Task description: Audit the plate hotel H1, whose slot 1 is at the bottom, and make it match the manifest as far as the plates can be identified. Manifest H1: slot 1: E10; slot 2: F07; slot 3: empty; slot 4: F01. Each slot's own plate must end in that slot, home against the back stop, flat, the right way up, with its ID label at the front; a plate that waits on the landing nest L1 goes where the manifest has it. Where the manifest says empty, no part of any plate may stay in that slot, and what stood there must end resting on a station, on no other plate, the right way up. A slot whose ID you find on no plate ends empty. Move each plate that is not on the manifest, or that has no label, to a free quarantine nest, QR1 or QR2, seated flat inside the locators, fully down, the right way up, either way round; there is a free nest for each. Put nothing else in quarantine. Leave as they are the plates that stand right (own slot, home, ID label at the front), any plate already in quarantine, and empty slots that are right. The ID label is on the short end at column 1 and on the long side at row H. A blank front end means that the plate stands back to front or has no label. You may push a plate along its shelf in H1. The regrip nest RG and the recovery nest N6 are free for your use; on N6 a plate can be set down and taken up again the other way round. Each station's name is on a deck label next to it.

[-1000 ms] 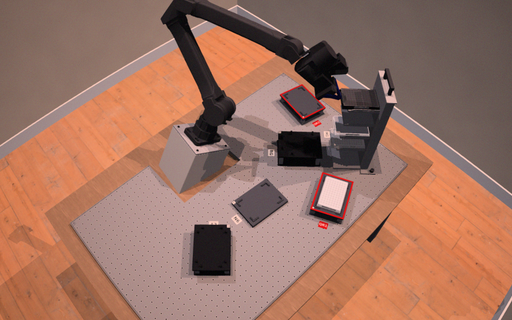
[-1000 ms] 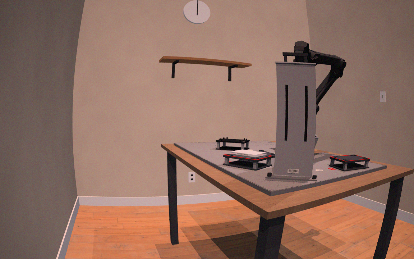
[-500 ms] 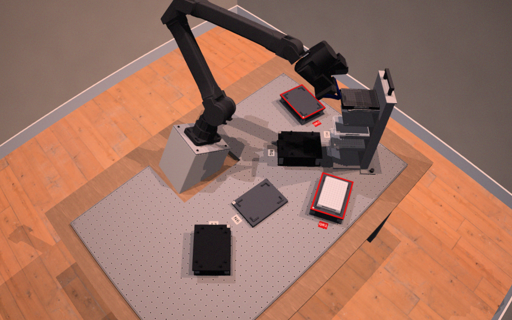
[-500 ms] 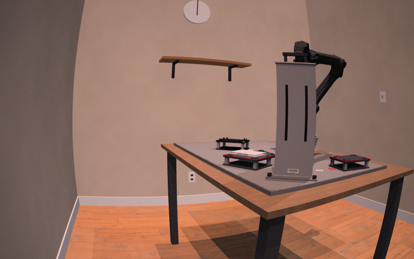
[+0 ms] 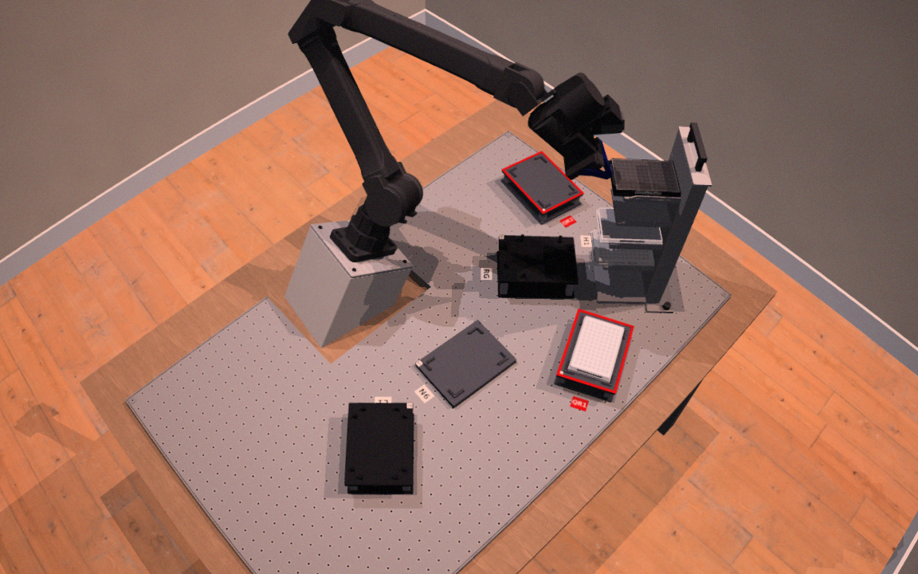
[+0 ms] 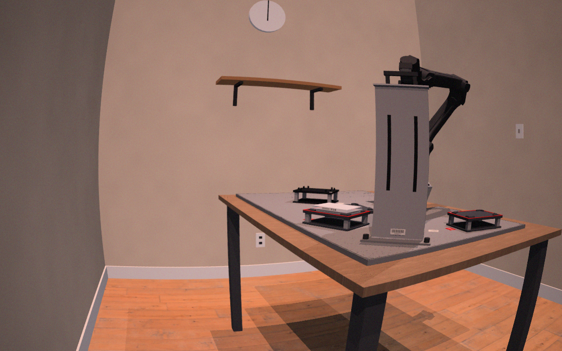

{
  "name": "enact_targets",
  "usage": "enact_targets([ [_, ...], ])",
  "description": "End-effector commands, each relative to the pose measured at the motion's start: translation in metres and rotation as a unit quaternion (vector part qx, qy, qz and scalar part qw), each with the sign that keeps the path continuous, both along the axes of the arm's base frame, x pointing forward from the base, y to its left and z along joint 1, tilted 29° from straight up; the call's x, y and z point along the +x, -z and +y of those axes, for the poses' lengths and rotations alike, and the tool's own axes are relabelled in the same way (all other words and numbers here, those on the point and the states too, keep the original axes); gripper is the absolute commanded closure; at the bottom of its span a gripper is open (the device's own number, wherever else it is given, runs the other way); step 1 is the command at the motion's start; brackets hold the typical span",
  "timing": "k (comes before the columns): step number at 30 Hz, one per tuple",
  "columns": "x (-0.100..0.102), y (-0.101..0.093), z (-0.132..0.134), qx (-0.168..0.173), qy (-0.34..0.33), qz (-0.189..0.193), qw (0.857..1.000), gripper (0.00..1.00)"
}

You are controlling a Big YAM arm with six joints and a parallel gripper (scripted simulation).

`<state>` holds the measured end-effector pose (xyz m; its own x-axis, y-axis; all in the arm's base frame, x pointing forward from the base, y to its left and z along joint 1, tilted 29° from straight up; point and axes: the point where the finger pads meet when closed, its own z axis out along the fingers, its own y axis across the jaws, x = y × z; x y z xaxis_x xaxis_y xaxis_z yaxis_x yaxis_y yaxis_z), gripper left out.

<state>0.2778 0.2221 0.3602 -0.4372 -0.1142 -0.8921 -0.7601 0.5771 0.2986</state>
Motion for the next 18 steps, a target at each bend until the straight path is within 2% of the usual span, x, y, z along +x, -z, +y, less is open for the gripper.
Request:
enact_targets([
  [1,0.007,-0.041,0.008,0.015,-0.006,-0.039,0.999,1.00],
  [3,0.005,-0.004,0.000,0.000,-0.001,-0.010,1.000,1.00],
  [8,-0.006,-0.003,-0.010,0.000,0.002,-0.011,1.000,1.00],
  [10,-0.008,-0.014,-0.012,0.004,0.002,-0.021,1.000,1.00],
  [12,-0.010,-0.001,-0.014,0.001,0.002,-0.013,1.000,1.00],
  [14,-0.010,-0.001,-0.014,0.001,0.002,-0.013,1.000,1.00],
  [15,-0.010,-0.022,-0.015,0.007,0.002,-0.029,1.000,1.00],
  [17,-0.014,0.002,-0.018,0.000,0.002,-0.011,1.000,1.00],
  [18,-0.015,0.003,-0.019,0.000,0.002,-0.011,1.000,1.00],
])
